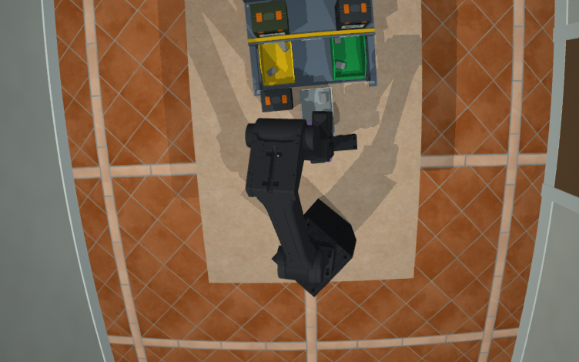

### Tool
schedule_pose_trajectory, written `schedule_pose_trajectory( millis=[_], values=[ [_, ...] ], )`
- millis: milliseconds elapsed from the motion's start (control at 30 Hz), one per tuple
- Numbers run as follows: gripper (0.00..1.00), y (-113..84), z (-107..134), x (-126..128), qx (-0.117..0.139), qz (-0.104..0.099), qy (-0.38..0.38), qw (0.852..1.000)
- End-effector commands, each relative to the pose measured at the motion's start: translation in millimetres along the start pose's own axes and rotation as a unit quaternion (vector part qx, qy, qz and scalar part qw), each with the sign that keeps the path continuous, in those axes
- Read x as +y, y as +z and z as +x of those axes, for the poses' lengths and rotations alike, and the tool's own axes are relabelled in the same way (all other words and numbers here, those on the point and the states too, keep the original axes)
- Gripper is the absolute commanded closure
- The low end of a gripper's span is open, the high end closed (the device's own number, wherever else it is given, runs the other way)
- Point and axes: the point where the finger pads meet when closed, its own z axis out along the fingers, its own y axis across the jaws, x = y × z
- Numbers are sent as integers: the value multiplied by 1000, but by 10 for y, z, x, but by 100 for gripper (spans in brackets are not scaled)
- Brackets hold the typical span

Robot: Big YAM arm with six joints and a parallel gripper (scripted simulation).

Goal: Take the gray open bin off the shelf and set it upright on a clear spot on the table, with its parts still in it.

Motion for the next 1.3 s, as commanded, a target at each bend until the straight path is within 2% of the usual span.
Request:
schedule_pose_trajectory(
  millis=[0, 633, 833, 967, 1100, 1133, 1167, 1267],
  values=[
    [10, 29, 30, -4, 0, 0, 1, 1000],
    [10, 27, 30, -3, 0, 0, 1, 1000],
    [10, -67, 27, 32, 0, -4, 1, 1000],
    [10, -80, 4, -72, 0, 7, 4, 1000],
    [10, -137, -18, -22, -1, 0, 3, 1000],
    [10, -64, -21, -119, 1, 14, 3, 1000],
    [10, -145, -23, -35, -1, 3, 2, 1000],
    [10, -220, -23, -17, -1, 0, 2, 1000]
  ],
)
